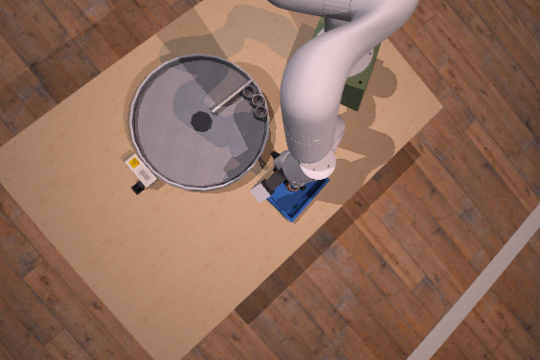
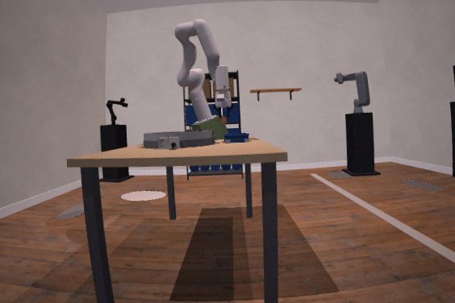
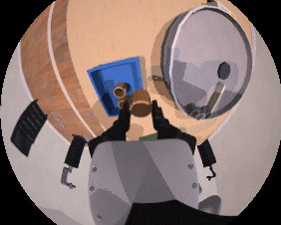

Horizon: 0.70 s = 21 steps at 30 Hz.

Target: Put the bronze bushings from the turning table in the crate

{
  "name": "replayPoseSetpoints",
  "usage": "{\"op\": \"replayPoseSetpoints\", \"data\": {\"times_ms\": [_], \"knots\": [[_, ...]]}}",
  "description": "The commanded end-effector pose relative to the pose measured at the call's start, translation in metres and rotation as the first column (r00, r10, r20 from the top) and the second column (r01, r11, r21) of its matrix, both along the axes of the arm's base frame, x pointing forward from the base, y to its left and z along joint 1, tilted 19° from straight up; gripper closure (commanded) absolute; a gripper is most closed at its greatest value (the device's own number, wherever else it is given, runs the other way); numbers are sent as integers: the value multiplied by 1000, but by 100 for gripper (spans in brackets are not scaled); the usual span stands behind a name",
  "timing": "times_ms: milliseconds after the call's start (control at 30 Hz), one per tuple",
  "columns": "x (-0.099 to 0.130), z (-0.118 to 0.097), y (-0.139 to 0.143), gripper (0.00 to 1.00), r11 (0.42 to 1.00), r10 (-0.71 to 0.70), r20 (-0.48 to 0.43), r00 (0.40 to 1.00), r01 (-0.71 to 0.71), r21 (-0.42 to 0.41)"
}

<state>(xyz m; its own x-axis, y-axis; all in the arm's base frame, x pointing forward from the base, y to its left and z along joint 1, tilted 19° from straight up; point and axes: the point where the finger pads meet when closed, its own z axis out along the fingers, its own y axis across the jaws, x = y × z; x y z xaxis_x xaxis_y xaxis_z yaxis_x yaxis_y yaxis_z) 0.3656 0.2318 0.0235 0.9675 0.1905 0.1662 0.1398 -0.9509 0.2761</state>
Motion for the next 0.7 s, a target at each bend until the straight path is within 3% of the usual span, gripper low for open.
{"op": "replayPoseSetpoints", "data": {"times_ms": [0, 200, 667], "knots": [[7, -11, 38, 100, 1000, -6, -16, 1000, 6, -14], [10, -17, 65, 100, 1000, -6, -16, 1000, 6, -14], [11, -19, 71, 100, 1000, -6, -16, 1000, 6, -14]]}}
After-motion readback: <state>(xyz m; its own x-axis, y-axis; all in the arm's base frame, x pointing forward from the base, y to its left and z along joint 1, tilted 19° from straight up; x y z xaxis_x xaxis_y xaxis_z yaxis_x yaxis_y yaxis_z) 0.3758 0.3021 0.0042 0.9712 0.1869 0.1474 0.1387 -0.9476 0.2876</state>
